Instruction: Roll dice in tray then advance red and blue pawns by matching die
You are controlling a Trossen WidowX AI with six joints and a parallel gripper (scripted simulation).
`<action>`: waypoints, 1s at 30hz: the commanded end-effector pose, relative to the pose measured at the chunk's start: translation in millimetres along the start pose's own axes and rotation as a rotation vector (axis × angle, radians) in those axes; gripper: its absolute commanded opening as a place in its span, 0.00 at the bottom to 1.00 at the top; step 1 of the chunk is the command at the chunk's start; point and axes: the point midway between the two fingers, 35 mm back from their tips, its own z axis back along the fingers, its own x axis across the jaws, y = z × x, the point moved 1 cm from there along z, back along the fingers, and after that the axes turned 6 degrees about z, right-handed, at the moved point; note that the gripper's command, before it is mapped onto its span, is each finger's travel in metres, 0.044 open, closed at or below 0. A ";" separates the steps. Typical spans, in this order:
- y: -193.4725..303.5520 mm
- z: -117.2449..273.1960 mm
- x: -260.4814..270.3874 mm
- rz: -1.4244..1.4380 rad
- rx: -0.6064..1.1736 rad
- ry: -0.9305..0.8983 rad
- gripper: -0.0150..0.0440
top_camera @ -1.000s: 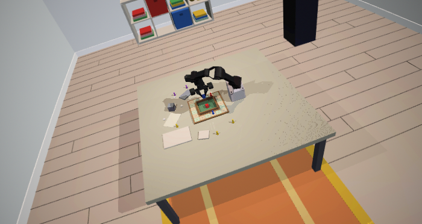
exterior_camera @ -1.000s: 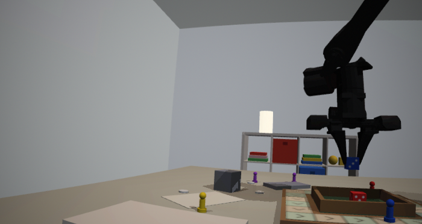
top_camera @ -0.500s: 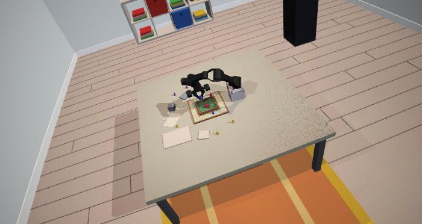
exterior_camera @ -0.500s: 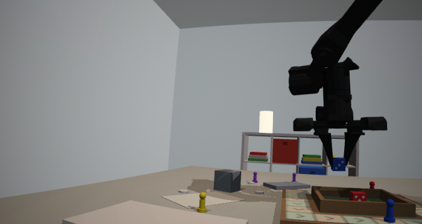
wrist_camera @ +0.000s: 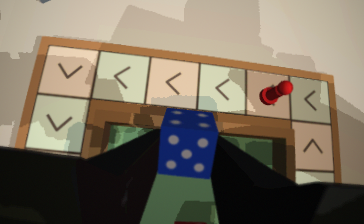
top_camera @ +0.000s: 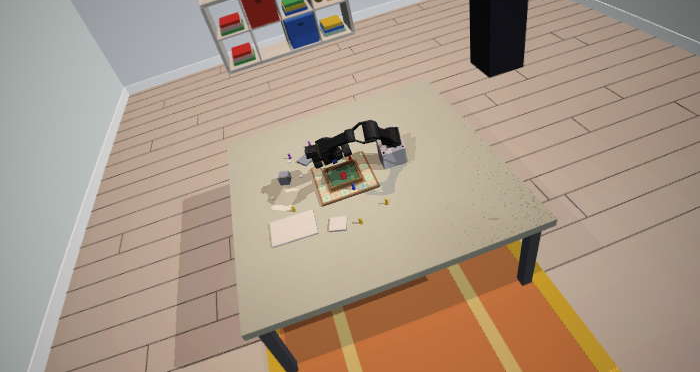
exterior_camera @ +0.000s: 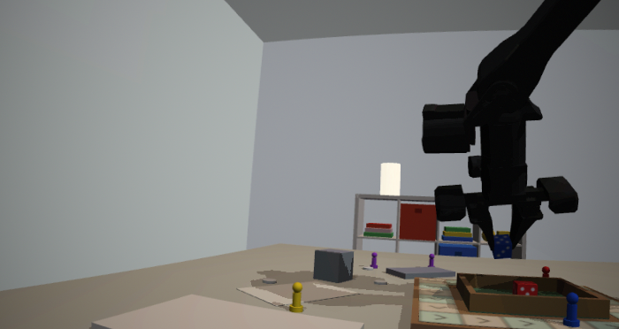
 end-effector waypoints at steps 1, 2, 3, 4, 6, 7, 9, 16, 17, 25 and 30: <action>0.6 1.6 0.0 -0.016 -0.134 -0.020 0.25; 1.2 0.9 -0.3 -0.020 -0.166 -0.026 0.25; 1.7 0.4 -0.5 -0.024 -0.199 -0.033 0.25; 2.3 0.0 -0.6 -0.029 -0.232 -0.041 0.25; 3.4 -0.3 -0.8 -0.038 -0.290 -0.059 0.25; 3.7 -0.3 -0.8 -0.041 -0.305 -0.065 0.25; 3.8 -0.3 -0.8 -0.042 -0.310 -0.067 0.25; 6.9 52.9 11.7 -0.042 -0.311 -0.068 0.25; 6.9 52.9 11.7 -0.042 -0.311 -0.068 0.25; 7.3 51.1 9.3 -0.042 -0.311 -0.068 0.25; 7.3 51.1 9.3 -0.042 -0.311 -0.068 0.25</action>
